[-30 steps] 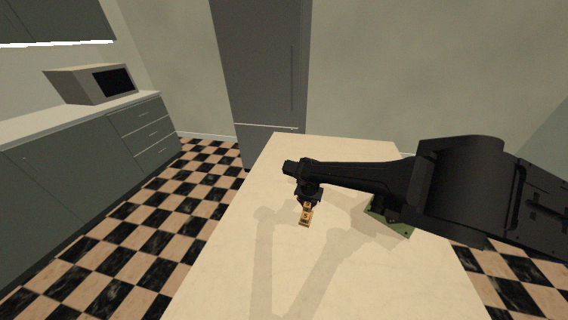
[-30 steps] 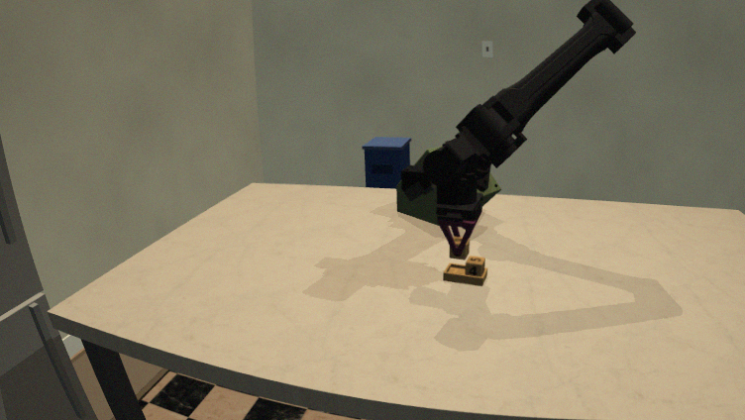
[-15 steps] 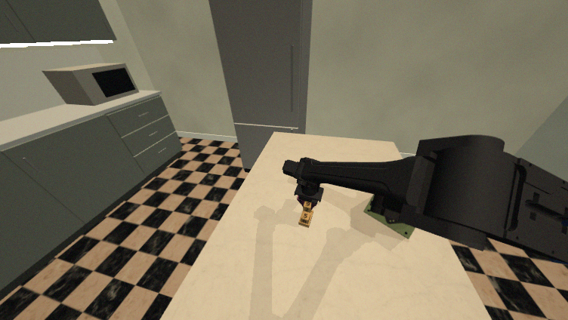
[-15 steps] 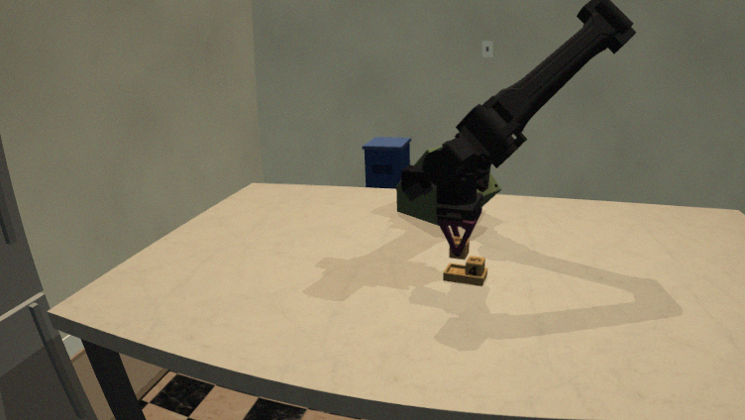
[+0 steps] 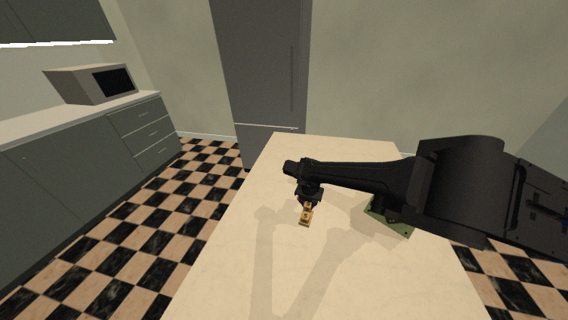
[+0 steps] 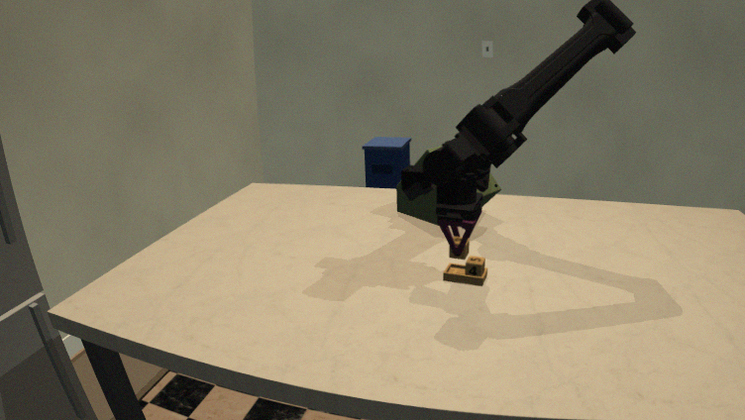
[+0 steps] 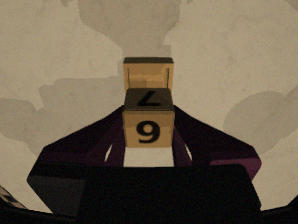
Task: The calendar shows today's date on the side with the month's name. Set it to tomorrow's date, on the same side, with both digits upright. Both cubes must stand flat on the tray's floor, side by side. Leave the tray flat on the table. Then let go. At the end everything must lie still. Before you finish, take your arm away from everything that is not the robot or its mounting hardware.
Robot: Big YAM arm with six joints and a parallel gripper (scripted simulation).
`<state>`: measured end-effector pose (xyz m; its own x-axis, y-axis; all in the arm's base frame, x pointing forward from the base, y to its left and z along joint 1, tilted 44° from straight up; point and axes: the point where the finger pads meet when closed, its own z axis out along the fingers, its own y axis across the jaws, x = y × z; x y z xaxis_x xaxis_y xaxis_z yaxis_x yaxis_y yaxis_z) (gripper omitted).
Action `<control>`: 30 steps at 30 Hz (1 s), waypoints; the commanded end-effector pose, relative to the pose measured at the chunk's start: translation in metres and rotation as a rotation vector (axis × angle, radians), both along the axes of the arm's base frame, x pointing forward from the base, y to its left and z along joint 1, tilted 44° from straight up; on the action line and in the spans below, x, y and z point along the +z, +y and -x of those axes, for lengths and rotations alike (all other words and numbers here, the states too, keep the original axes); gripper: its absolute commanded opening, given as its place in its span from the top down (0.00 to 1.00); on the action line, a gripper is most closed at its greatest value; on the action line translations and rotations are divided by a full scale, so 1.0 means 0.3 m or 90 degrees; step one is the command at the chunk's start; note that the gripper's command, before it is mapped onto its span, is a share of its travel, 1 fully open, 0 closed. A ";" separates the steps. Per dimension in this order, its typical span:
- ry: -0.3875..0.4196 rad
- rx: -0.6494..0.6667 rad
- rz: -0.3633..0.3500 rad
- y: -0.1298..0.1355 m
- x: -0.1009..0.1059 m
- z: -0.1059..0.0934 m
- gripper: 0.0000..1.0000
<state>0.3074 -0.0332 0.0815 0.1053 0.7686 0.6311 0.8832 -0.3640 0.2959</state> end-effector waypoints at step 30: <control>-0.008 -0.017 0.005 -0.036 0.017 -0.028 0.73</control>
